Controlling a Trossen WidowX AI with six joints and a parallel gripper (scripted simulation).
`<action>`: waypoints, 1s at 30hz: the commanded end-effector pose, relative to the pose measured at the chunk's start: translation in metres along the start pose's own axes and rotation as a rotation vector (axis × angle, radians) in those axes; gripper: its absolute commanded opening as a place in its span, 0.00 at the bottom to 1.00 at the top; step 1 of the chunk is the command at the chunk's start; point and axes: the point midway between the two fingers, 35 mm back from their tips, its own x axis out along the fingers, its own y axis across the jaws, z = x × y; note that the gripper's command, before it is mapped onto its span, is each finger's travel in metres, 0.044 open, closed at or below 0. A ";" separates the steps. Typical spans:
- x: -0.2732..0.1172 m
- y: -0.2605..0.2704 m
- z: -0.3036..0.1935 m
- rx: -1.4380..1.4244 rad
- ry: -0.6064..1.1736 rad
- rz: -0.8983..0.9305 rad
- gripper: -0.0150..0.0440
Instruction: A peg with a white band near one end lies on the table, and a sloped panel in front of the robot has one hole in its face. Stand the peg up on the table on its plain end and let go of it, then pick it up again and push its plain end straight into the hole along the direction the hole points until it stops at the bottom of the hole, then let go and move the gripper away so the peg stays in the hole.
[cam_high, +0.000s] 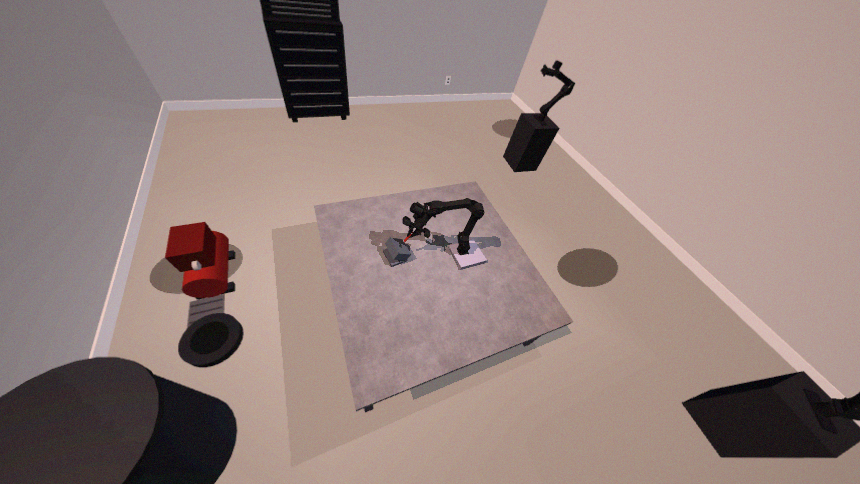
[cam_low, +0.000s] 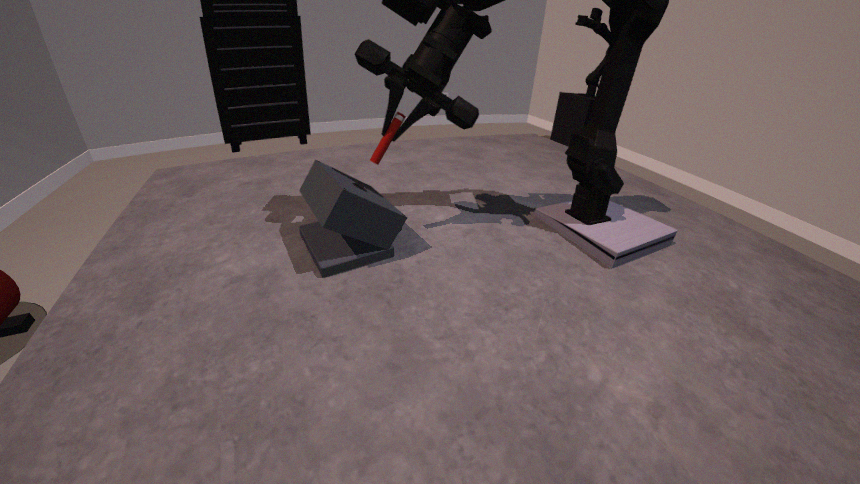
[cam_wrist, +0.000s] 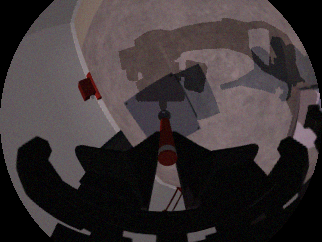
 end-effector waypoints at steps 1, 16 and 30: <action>0.009 0.000 -0.002 -0.010 0.006 0.004 0.25; 0.020 0.000 -0.002 -0.006 0.008 0.007 0.25; 0.032 0.000 -0.003 -0.009 0.012 0.007 0.25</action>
